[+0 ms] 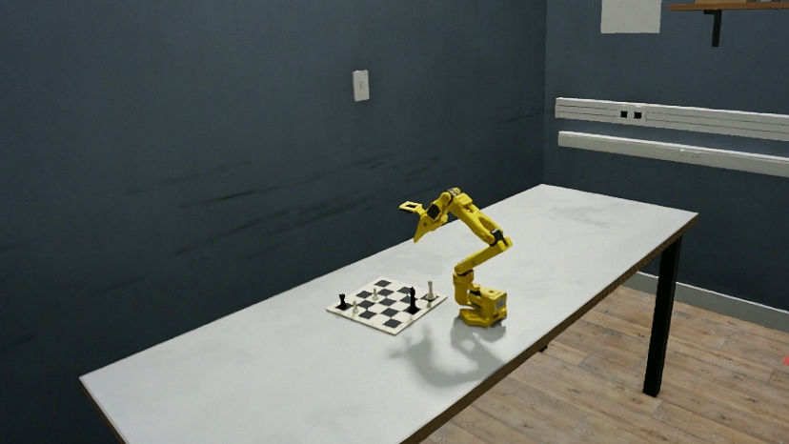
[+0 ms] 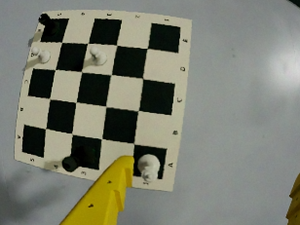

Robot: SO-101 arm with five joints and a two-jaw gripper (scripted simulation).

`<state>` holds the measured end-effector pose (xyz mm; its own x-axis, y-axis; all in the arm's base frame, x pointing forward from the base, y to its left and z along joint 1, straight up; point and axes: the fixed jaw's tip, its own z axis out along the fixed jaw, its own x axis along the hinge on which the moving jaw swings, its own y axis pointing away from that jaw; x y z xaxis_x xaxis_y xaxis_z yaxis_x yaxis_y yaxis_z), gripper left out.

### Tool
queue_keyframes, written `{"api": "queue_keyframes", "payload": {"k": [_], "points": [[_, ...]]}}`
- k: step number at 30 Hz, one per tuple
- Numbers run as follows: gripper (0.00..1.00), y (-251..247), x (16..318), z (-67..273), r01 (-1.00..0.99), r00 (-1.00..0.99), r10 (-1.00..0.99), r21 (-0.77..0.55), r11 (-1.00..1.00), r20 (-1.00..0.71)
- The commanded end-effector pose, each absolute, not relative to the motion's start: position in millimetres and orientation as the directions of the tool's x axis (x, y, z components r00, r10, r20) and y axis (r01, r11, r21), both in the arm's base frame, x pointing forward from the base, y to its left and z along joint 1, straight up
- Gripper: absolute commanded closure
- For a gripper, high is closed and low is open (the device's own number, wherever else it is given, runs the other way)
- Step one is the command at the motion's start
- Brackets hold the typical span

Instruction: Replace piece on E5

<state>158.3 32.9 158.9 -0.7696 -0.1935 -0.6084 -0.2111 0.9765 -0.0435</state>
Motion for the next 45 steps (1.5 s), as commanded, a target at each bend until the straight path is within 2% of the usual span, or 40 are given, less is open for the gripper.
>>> {"api": "queue_keyframes", "payload": {"k": [1, 35, 40, 45], "points": [[0.58, 35.0, 150.1, 145.6, -0.218, -0.821, -0.197, -0.026, 0.976, -0.536], [0.6, 36.4, 147.2, 142.6, -0.228, -0.836, -0.208, -0.023, 0.973, -0.508], [0.66, 54.2, 150.7, 142.0, -0.329, -0.837, -0.301, -0.02, 0.944, -0.457], [0.79, 95.6, 152.5, 135.3, -0.527, -0.796, -0.499, -0.014, 0.85, -0.343]]}}
